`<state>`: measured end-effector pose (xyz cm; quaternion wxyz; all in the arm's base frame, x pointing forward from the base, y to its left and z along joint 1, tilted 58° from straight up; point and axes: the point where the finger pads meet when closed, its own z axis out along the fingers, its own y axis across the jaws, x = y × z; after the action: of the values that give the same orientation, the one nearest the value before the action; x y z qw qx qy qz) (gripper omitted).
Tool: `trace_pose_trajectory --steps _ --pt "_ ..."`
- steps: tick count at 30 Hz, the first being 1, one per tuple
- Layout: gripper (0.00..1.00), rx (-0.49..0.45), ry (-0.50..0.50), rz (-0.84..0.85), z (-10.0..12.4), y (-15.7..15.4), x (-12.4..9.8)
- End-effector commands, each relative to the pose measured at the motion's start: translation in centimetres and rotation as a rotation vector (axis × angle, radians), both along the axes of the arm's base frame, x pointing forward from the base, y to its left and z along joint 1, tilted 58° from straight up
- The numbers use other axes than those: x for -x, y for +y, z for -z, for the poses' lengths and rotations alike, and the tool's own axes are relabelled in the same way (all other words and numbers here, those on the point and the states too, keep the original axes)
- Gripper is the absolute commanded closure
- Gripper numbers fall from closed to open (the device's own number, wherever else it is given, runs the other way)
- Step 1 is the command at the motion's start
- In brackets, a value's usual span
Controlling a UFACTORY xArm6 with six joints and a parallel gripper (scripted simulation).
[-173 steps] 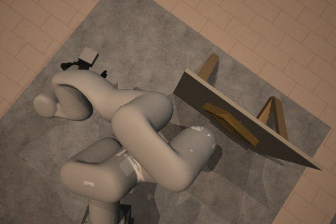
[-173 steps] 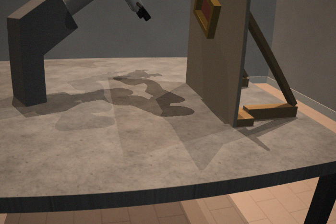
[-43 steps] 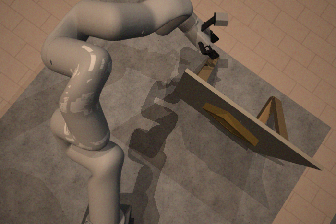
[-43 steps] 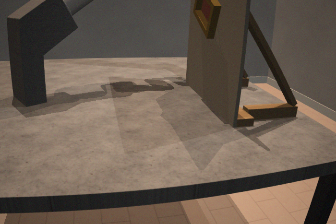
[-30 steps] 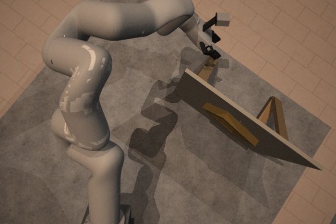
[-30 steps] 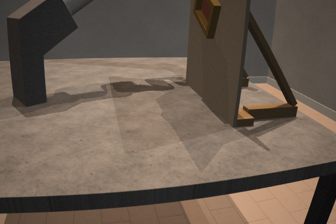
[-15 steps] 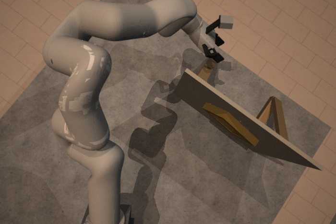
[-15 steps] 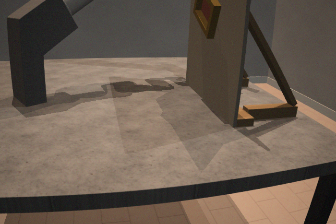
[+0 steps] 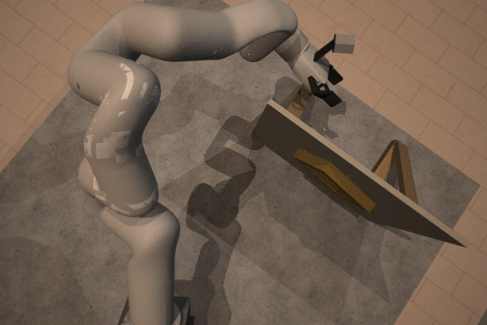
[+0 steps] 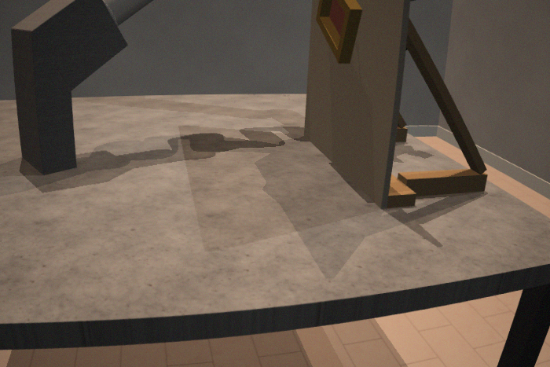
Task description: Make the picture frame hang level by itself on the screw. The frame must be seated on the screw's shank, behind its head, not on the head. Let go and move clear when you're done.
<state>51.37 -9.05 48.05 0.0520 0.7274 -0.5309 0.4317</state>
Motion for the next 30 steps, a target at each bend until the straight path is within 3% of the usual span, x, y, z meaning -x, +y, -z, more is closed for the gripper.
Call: trace_pose_trajectory --steps 1,6,10,21,25,28,30 --pt "0.0 0.067 0.076 0.085 1.5 -5.6 1.1" --pt "0.0 0.165 0.23 0.229 4.0 -14.9 4.6" --pt "0.0 0.207 0.32 0.304 5.2 -19.6 7.2" --pt "0.0 0.227 0.358 0.333 5.6 -21.5 8.3" --pt "0.0 0.275 0.418 0.367 5.6 -24.4 9.9" --pt "0.0 0.335 0.506 0.413 5.6 -28.2 12.3" --pt "0.0 0.335 0.506 0.413 5.6 -28.2 12.3"
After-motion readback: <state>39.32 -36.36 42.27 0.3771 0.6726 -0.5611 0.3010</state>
